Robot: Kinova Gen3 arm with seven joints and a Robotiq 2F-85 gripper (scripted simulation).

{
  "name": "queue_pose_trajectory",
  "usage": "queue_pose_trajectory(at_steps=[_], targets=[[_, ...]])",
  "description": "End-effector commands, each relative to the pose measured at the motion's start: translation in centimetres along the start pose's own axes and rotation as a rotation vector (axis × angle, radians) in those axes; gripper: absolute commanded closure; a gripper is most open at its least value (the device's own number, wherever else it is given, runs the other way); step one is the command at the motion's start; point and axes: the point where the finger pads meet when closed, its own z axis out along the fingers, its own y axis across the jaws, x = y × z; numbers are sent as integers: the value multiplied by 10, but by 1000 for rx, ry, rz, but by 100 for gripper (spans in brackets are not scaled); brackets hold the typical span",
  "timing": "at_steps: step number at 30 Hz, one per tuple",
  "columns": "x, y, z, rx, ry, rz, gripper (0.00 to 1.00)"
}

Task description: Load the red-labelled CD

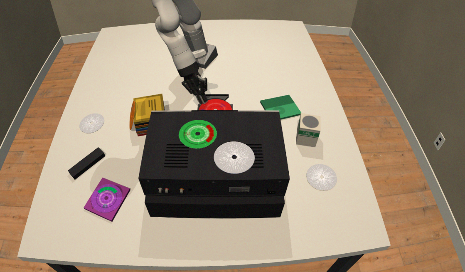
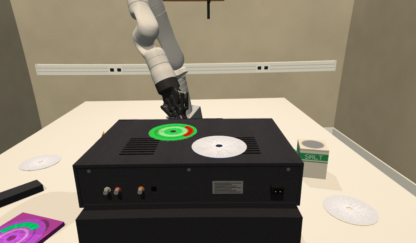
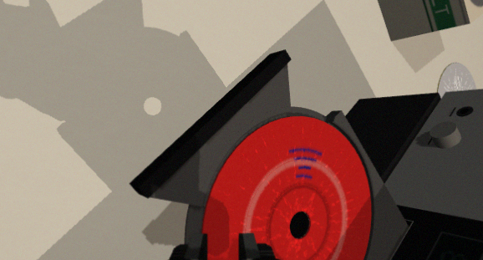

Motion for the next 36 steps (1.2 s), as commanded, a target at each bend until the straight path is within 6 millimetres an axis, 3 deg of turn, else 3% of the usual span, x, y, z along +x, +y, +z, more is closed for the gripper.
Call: queue_pose_trajectory(at_steps=[1, 25, 36], targets=[[0, 2, -1, -1, 3, 0, 76], [3, 3, -33, -3, 8, -7, 76], [3, 3, -36, -4, 8, -7, 76]])
